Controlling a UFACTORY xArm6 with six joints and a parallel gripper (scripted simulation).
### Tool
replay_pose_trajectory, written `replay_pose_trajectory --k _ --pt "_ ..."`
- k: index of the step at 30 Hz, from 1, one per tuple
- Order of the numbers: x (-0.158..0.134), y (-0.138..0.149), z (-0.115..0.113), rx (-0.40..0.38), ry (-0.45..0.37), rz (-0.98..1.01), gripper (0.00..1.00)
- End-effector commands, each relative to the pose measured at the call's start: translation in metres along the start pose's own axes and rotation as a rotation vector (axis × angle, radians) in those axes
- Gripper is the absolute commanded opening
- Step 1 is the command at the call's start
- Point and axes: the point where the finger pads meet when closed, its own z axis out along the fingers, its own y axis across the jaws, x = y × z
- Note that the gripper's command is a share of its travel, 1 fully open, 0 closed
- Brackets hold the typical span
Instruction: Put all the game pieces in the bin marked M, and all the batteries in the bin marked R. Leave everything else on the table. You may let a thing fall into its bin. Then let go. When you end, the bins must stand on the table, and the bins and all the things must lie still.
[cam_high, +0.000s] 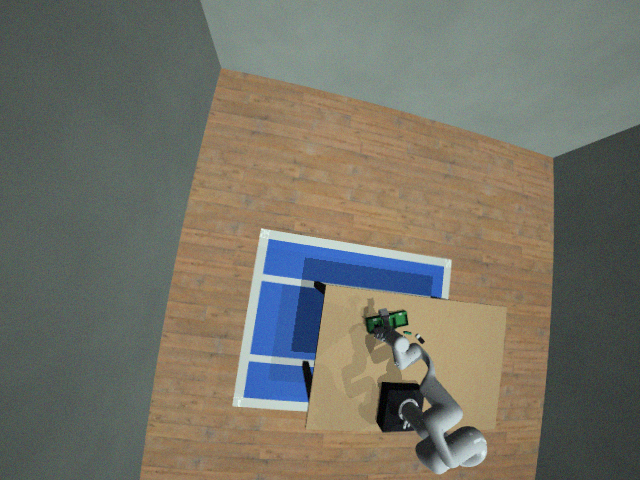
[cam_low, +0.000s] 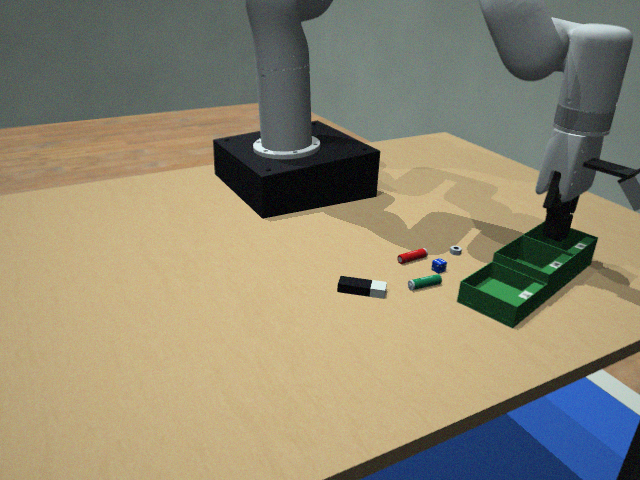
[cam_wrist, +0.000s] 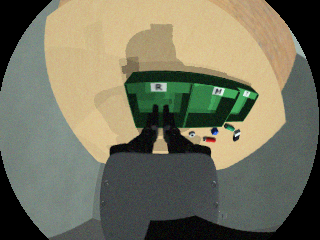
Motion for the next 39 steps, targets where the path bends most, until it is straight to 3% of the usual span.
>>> replay_pose_trajectory --k 1,10,18,20,27,38,39 --pt "0.002 -0.001 -0.013 0.002 0.006 0.0 0.07" --pt "0.002 -0.001 -0.034 0.002 0.006 0.0 0.07" --pt "0.002 0.0 -0.101 0.002 0.006 0.0 0.07" --pt "0.002 0.0 -0.101 0.002 0.006 0.0 0.07" --pt "0.001 0.0 -0.159 0.002 0.006 0.0 0.07" --pt "0.002 0.0 -0.159 0.002 0.006 0.0 0.07" --pt "-0.002 0.006 -0.154 0.002 0.006 0.05 0.3"
